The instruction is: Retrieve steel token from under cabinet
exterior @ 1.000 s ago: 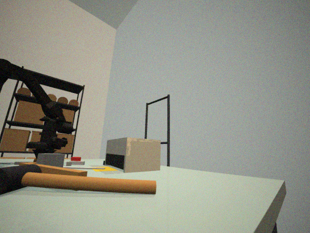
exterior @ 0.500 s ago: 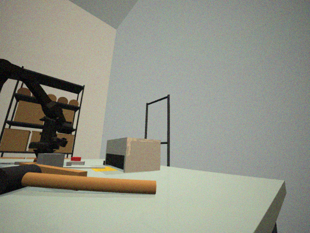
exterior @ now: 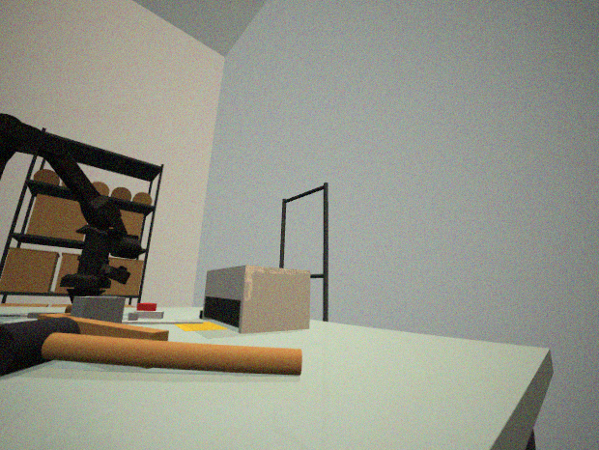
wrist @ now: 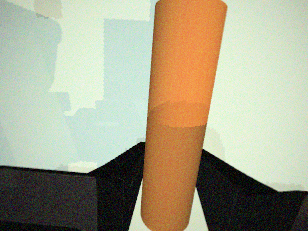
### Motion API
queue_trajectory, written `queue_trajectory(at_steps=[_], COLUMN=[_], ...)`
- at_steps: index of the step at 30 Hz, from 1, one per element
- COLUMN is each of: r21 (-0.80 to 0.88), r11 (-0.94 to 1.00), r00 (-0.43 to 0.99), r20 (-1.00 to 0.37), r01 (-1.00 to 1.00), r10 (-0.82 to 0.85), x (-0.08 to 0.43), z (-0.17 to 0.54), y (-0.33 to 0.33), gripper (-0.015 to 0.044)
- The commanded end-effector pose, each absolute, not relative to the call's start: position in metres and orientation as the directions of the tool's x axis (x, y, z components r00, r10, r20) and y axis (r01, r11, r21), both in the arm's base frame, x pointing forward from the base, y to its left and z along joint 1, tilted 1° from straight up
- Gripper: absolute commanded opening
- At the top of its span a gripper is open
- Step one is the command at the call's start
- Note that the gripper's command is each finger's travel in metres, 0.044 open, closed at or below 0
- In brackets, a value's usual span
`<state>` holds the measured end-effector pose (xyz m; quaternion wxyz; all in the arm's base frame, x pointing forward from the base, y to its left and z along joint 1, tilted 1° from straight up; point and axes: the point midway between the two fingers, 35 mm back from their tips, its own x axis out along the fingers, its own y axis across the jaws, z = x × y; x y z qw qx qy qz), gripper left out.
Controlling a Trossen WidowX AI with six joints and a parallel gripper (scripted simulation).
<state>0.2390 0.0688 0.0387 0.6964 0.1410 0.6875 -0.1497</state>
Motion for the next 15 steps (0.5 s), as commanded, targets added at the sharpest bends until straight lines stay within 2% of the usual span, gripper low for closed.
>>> queue_trajectory(at_steps=[1, 6, 13, 15], r21=[-0.006, -0.006, -0.01, -0.01], r11=[0.931, 0.941, 0.935, 0.935], r00=[0.012, 0.012, 0.01, 0.01], r20=[-1.0, -1.0, -1.0, -1.0], r01=[0.366, 0.338, 0.355, 0.355], r10=[-0.011, -0.011, -0.014, -0.014], x=[0.2397, 0.2397, 0.239, 0.239], z=[0.0395, 0.0395, 0.0386, 0.0386], y=[0.0696, 0.0696, 0.069, 0.069], gripper=[0.0, 0.0, 0.0184, 0.02])
